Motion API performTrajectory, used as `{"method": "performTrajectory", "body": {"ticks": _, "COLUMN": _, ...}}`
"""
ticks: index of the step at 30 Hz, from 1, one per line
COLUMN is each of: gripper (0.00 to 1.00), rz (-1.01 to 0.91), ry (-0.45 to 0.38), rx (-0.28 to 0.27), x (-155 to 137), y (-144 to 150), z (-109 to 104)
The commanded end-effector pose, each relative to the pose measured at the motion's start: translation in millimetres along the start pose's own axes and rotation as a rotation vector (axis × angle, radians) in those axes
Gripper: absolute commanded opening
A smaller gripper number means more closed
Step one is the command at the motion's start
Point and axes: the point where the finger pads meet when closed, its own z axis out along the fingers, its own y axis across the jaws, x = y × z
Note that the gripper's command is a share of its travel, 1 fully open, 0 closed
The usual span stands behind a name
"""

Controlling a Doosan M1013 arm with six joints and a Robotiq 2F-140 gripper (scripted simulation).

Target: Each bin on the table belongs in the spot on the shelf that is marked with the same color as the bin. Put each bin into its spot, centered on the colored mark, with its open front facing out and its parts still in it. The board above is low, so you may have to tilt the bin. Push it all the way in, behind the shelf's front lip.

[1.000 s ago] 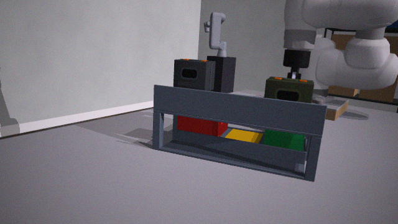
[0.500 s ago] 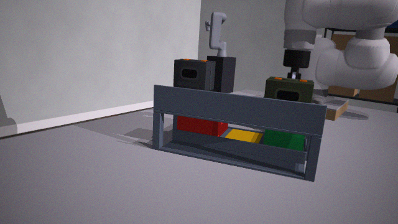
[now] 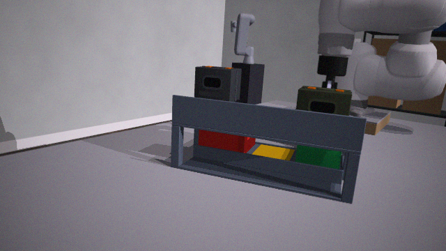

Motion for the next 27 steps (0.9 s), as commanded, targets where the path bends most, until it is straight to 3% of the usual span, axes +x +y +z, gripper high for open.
{"method": "performTrajectory", "body": {"ticks": 1, "gripper": 0.10, "rz": 0.000, "ry": 0.000, "rx": 0.000, "x": 0.0, "y": 0.5, "z": -0.1}}
{"method": "performTrajectory", "body": {"ticks": 27, "gripper": 0.10, "rz": 0.000, "ry": 0.000, "rx": 0.000, "x": 0.1, "y": 8.2, "z": -0.1}}
